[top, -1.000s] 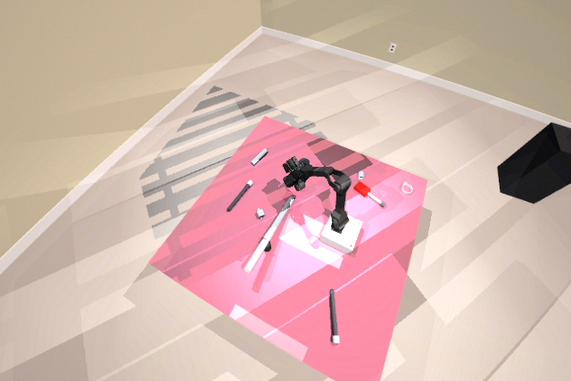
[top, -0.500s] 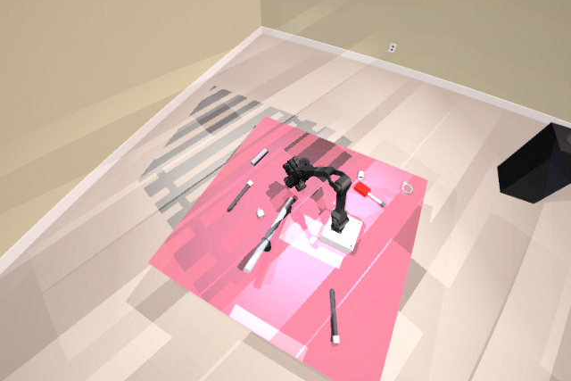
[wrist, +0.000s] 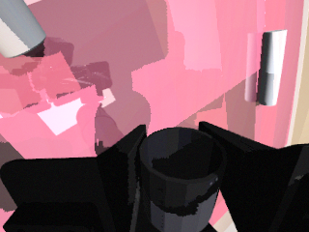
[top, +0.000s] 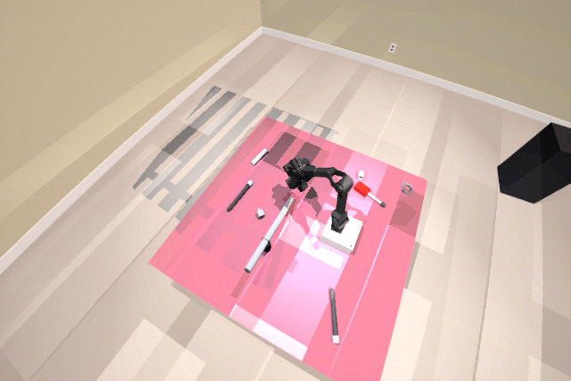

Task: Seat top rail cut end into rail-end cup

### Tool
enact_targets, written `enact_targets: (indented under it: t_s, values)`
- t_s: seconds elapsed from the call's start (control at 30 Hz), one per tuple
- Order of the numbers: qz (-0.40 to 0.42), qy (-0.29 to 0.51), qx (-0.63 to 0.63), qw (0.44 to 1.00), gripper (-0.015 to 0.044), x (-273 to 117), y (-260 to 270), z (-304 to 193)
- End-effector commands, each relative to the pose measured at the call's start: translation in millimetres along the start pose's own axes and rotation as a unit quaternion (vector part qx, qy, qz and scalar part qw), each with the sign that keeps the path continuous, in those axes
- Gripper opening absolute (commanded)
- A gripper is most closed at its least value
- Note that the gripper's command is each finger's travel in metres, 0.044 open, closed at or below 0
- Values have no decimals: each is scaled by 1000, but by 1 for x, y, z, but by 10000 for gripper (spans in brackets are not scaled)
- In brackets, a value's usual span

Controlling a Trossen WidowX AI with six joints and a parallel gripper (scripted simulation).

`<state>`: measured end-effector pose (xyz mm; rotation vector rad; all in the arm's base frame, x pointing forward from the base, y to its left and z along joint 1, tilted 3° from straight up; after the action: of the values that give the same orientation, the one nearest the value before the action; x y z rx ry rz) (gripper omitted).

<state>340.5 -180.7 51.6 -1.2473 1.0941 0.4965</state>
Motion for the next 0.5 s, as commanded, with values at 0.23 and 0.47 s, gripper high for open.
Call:
enact_targets:
  t_s: [0.23, 0.47]
  values:
    - [0, -23, -40, 999, 0, -3, 9, -1]
    - [0, -35, -61, 998, 0, -5, 13, -2]
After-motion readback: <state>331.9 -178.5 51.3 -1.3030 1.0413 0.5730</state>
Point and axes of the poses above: the point midway between the two fingers, 35 mm back from their tips, its own x axis out along the fingers, its own y axis across the jaws, z = x × y, the point moved 2 cm from there along -x, back along the fingers, and after that the axes turned 2 degrees about -x, right-handed, at the moved point
